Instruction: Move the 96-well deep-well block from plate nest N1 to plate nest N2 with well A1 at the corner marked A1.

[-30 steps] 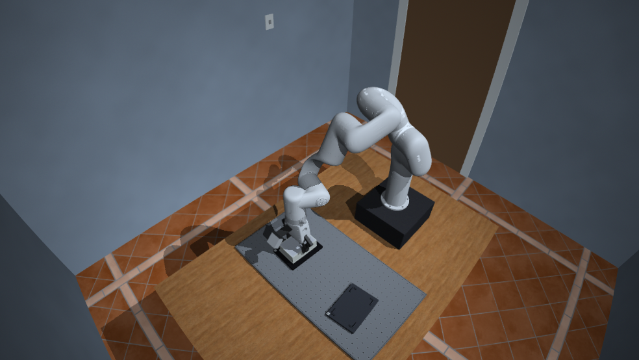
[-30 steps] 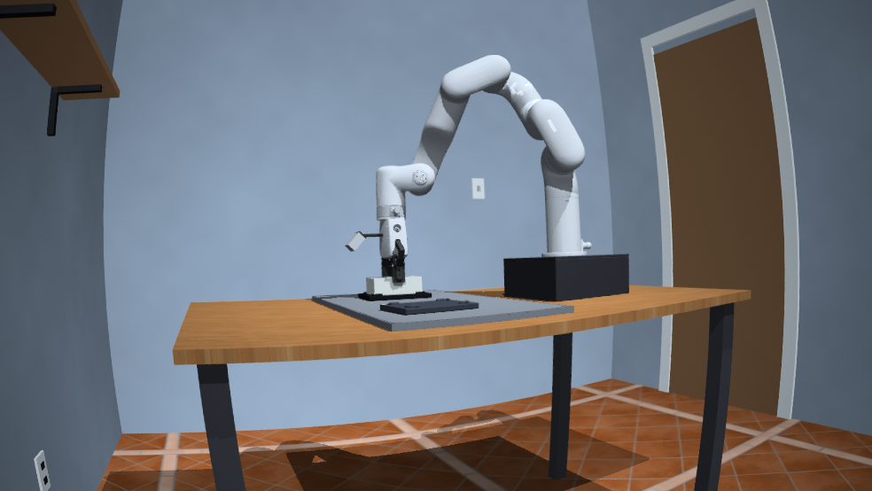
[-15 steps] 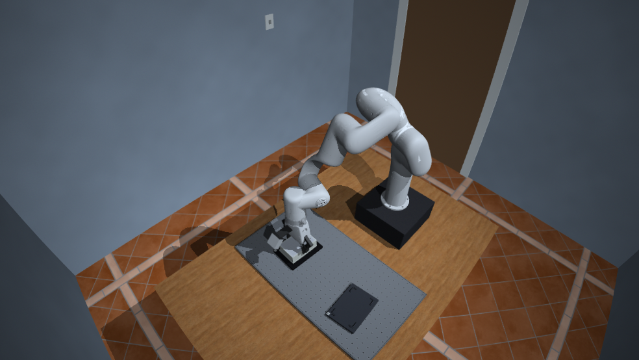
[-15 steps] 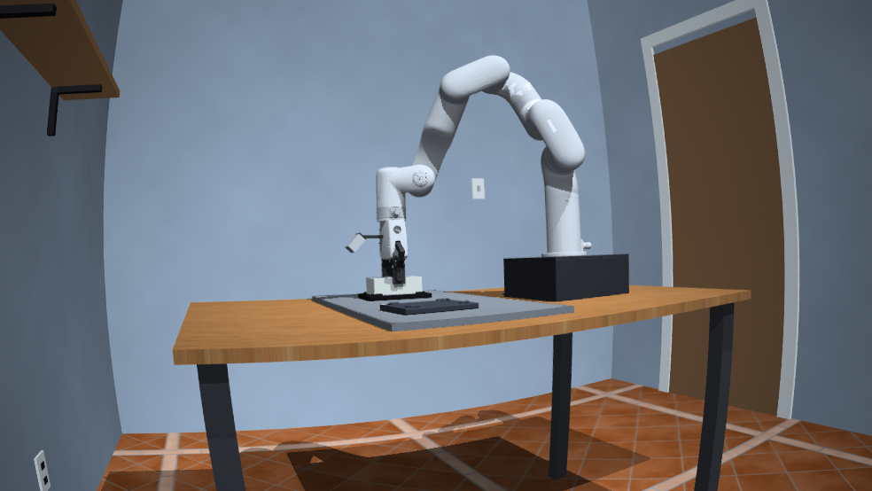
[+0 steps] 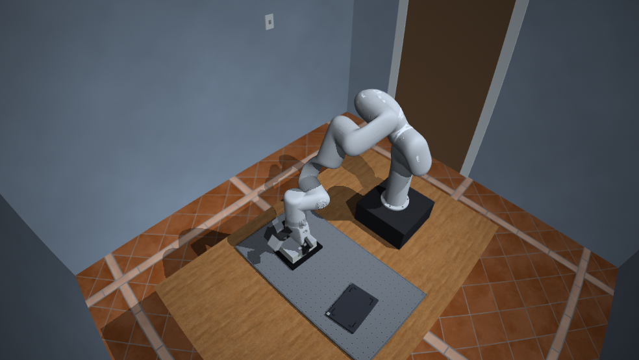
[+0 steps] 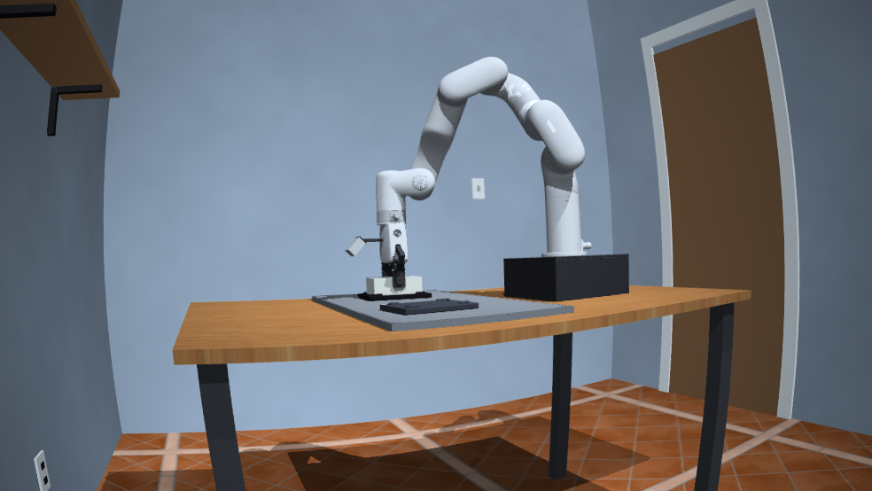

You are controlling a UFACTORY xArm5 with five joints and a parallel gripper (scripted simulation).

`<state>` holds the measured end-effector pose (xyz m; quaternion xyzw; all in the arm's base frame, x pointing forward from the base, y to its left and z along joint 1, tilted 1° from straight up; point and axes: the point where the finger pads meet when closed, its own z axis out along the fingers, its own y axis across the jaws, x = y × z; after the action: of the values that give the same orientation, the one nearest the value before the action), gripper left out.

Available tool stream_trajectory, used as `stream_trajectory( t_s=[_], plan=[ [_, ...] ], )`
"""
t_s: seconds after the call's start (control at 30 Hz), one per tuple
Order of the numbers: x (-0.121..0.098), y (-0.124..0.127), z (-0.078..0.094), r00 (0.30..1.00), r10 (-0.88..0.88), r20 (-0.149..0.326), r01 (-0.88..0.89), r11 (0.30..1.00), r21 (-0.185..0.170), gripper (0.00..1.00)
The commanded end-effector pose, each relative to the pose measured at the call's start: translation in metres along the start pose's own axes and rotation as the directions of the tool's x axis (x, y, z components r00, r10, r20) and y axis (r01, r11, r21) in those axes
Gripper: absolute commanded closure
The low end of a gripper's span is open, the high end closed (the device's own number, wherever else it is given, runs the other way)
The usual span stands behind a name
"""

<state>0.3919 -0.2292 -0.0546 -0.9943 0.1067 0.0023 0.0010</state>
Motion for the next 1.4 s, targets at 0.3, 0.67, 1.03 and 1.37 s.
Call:
stream_trajectory(
  t_s=[0.3, 0.67, 1.03, 1.37],
  plan=[
    [0.0014, 0.0006, 0.0068, 1.0, 0.0, -0.003, 0.0, 1.0, -0.001, 0.0],
    [0.0014, 0.0006, 0.0068, 1.0, 0.0, -0.003, 0.0, 1.0, -0.001, 0.0],
    [0.0014, 0.0006, 0.0064, 1.0, 0.0, -0.003, 0.0, 1.0, -0.001, 1.0],
    [0.0014, 0.0006, 0.0064, 1.0, 0.0, -0.003, 0.0, 1.0, -0.001, 1.0]
  ],
)
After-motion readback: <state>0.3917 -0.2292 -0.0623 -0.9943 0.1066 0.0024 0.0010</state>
